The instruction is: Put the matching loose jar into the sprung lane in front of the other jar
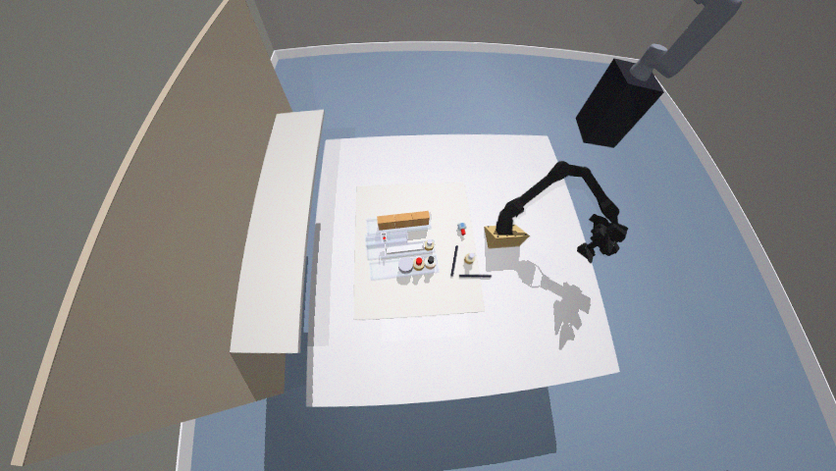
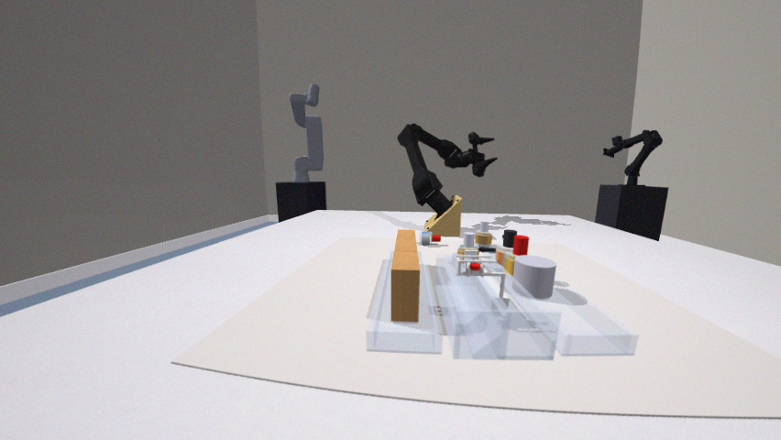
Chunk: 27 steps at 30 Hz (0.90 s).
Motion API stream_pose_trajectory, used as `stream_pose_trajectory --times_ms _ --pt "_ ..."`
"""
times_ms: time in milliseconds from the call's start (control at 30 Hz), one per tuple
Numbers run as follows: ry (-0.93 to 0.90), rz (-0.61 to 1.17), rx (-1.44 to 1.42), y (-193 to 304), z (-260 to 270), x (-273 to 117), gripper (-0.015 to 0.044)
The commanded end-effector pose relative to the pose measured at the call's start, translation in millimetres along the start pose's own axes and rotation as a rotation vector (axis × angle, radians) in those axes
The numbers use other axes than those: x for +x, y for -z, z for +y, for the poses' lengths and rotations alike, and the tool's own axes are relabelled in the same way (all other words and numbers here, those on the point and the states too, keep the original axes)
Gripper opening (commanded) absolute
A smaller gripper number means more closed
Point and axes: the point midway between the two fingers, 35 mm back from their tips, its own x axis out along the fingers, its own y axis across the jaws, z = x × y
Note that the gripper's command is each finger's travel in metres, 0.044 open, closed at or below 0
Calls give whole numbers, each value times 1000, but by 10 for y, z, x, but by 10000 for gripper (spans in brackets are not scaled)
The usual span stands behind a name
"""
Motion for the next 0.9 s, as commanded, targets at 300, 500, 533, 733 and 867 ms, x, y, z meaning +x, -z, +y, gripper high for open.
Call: stream_pose_trajectory --times_ms 300,500,533,733,867 --pt "-232 233 299 711 115 915 440" --pt "-476 509 613 1495 537 1516 440" --pt "-513 560 667 1627 623 1582 440" --pt "-689 892 989 2374 1144 1817 440" --pt "-768 1138 1197 2818 1495 1835 440"
